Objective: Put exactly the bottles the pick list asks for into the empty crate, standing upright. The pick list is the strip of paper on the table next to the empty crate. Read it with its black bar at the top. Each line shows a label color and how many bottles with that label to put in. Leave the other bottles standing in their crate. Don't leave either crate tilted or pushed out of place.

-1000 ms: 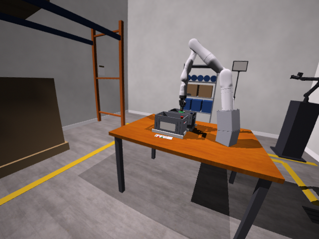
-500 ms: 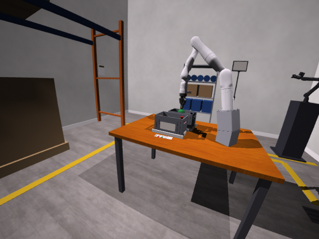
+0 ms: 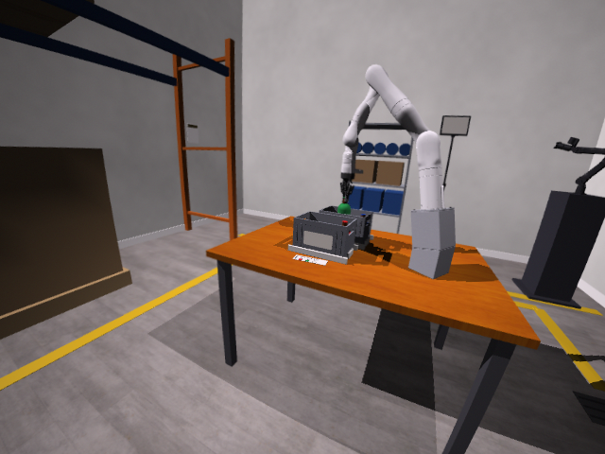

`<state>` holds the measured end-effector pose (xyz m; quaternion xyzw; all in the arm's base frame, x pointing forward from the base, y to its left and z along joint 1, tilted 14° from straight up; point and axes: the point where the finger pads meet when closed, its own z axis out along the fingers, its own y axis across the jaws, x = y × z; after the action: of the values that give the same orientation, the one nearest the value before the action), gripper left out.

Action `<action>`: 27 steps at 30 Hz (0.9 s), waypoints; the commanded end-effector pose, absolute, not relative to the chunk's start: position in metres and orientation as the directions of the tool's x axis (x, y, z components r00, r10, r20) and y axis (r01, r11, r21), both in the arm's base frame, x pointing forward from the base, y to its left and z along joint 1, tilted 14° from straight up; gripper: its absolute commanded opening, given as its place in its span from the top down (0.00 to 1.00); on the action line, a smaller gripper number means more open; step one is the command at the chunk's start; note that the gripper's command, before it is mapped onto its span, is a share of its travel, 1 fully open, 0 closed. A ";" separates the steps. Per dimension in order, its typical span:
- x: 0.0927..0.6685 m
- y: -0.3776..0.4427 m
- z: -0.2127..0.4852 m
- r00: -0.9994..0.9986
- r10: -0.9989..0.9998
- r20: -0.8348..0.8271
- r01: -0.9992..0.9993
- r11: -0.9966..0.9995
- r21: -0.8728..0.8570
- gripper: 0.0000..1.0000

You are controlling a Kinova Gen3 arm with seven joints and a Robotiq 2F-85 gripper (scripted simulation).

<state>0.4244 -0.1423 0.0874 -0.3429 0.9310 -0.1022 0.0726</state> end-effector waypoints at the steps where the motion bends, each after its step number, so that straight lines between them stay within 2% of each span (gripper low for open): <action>1: 0.424 -0.142 0.094 -0.754 -0.653 -0.066 -0.623 0.744 -0.241 0.90; 27: 0.416 -0.136 0.132 -0.754 -0.653 -0.066 -0.623 0.744 -0.241 0.90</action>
<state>0.4161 -0.1365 0.1270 -0.3429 0.9309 -0.1023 0.0727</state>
